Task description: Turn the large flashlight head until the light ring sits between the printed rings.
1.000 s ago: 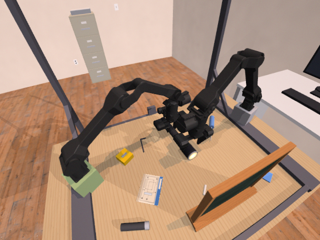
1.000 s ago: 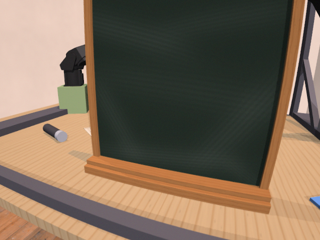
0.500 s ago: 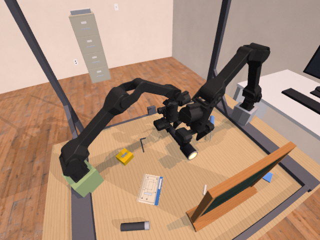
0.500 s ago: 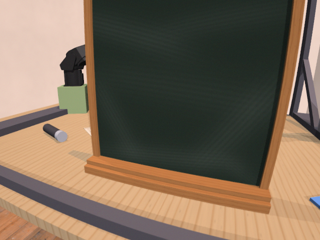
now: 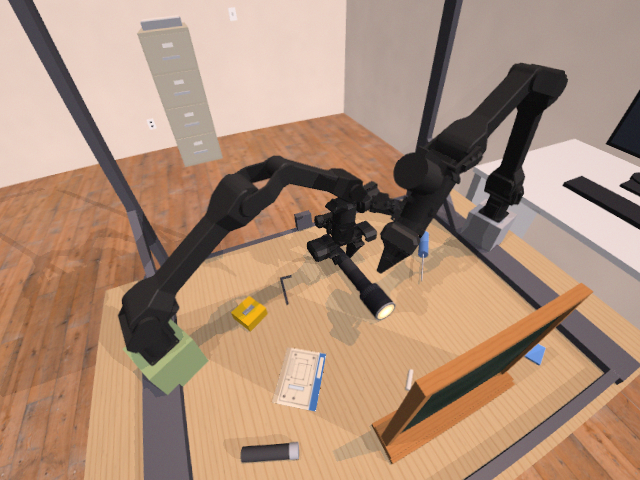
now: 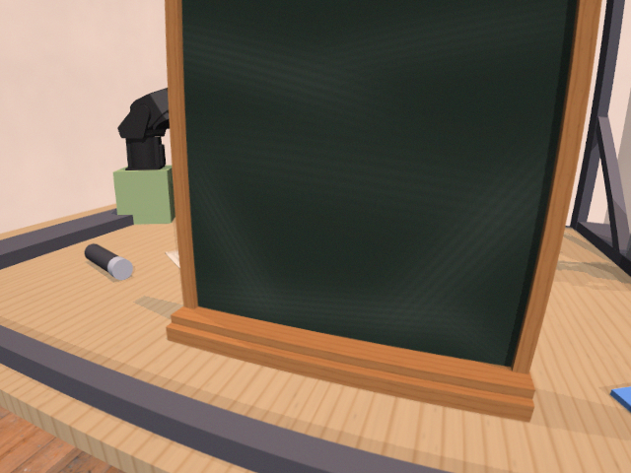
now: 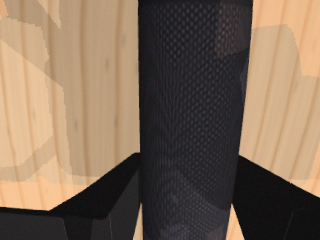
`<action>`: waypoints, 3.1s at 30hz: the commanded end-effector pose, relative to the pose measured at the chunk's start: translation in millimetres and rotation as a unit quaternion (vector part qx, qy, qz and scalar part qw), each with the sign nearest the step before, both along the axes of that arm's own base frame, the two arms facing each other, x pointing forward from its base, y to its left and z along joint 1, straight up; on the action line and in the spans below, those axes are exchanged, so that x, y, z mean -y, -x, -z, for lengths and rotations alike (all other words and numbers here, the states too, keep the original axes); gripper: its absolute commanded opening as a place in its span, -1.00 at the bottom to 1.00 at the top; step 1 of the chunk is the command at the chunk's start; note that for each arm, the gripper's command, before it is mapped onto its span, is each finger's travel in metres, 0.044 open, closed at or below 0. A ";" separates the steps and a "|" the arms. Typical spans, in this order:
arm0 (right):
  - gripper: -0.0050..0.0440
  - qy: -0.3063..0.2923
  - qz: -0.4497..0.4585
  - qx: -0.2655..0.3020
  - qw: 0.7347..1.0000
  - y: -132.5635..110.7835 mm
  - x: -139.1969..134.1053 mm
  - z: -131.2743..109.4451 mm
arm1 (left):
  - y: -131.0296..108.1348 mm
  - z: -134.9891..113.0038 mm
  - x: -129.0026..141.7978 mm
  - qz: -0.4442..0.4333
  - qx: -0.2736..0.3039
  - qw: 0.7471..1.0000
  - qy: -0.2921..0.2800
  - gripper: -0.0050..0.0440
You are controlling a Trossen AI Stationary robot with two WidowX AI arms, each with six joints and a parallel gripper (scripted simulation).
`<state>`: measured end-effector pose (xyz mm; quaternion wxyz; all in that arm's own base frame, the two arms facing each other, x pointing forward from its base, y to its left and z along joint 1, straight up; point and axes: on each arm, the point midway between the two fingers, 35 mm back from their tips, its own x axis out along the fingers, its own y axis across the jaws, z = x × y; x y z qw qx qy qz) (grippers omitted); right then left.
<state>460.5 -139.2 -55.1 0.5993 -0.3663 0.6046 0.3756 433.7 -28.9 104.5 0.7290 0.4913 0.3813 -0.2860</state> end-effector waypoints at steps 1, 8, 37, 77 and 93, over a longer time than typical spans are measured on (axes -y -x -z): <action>-0.26 0.006 0.002 0.019 1.000 -7.3 2.5 -16.4 | 3.6 -41.7 -5.1 -0.057 0.071 0.995 0.042 1.00; -0.26 0.006 0.002 0.019 1.000 -7.3 2.5 -16.4 | 12.7 -74.9 -9.3 -0.117 0.136 0.979 0.100 1.00; -0.26 0.006 0.002 0.019 1.000 -7.3 2.5 -16.4 | 116.7 -220.0 -29.4 -0.272 0.401 0.728 0.486 1.00; 1.00 0.006 0.002 0.018 1.000 -6.4 2.3 -38.7 | 119.1 -225.1 -28.8 -0.269 0.406 0.717 0.499 1.00; 1.00 0.008 0.002 0.024 1.000 -7.0 2.7 -83.7 | 119.1 -225.1 -28.8 -0.269 0.406 0.717 0.499 1.00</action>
